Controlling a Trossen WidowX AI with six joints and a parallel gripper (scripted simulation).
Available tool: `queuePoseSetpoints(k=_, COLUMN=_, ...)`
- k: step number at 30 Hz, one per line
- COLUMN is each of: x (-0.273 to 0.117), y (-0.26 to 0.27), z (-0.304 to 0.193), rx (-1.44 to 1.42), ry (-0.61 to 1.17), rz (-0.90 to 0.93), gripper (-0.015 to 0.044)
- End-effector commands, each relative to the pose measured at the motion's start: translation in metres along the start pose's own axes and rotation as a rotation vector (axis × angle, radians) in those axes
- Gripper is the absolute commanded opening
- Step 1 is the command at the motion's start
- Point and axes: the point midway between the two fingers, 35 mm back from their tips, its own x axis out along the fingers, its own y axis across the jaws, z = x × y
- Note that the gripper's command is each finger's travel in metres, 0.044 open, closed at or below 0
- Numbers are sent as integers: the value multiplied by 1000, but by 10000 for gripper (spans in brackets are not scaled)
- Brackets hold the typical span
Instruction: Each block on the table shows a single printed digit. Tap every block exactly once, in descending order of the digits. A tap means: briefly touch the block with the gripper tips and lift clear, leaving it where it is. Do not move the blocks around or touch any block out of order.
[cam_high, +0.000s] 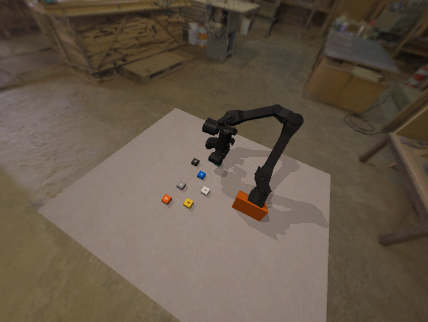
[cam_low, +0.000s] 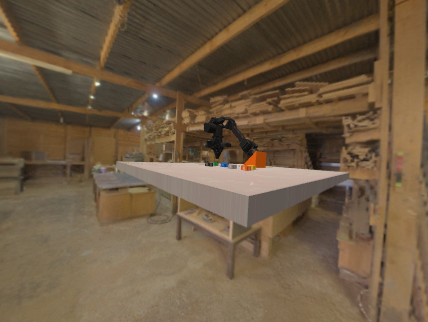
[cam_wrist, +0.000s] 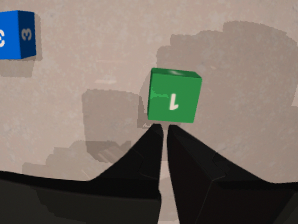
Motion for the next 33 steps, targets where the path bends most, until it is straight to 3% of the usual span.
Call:
queuePoseSetpoints(k=1, x=2, y=-4, z=1, rx=11, ry=-20, rz=-5, gripper=20)
queuePoseSetpoints(k=24, x=31, y=-4, z=1, rx=11, ry=-20, rz=-7, gripper=20)
queuePoseSetpoints(k=33, x=-7, y=-3, z=2, rx=10, ry=-20, rz=-2, gripper=20)
